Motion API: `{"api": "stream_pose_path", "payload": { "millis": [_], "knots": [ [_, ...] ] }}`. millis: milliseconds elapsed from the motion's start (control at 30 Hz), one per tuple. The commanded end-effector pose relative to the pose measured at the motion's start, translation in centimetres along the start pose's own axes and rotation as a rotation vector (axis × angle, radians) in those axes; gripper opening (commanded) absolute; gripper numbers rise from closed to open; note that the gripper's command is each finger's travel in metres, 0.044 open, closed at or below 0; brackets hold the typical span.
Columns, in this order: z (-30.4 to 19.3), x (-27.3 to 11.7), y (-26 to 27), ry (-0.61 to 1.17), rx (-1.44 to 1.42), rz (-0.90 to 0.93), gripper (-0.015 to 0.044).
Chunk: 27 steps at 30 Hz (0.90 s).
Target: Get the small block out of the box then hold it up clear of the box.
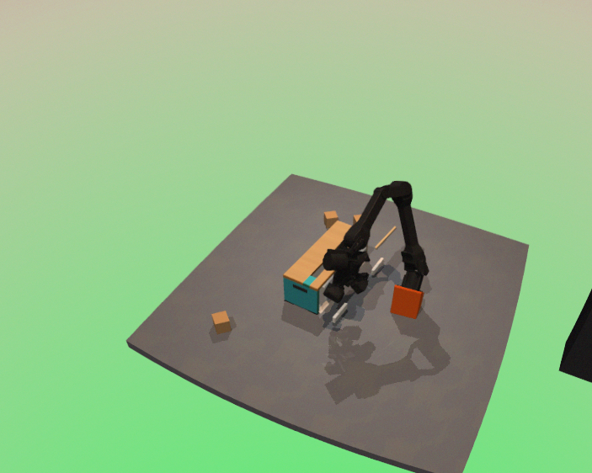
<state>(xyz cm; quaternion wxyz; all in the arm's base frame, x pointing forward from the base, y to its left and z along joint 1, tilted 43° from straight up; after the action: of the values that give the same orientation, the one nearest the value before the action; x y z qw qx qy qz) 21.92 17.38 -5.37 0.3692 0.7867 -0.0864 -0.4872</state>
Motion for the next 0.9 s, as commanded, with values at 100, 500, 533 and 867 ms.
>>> {"api": "stream_pose_path", "payload": {
  "millis": [100,500,533,867],
  "knots": [
    [-0.4,-2.8,0.5,0.026,-0.154,-0.069,0.0000],
    [-0.6,-6.9,1.5,0.092,-0.390,-0.165,0.0000],
    [-0.6,-6.9,1.5,0.092,-0.390,-0.165,0.0000],
    [-0.6,-6.9,1.5,0.092,-0.390,-0.165,0.0000]
  ]
}}
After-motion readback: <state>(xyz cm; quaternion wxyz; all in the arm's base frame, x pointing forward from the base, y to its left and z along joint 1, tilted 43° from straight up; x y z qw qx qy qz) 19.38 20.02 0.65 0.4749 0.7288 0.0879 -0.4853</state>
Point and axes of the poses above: the point midway between the two fingers, 35 mm back from their tips, its own x axis out along the fingers, its own y axis across the jaws, z = x × y, the point moved 1 cm from there along -x, back along the fingers, and after that the axes turned 3 degrees about -x, right-handed, at the moved point
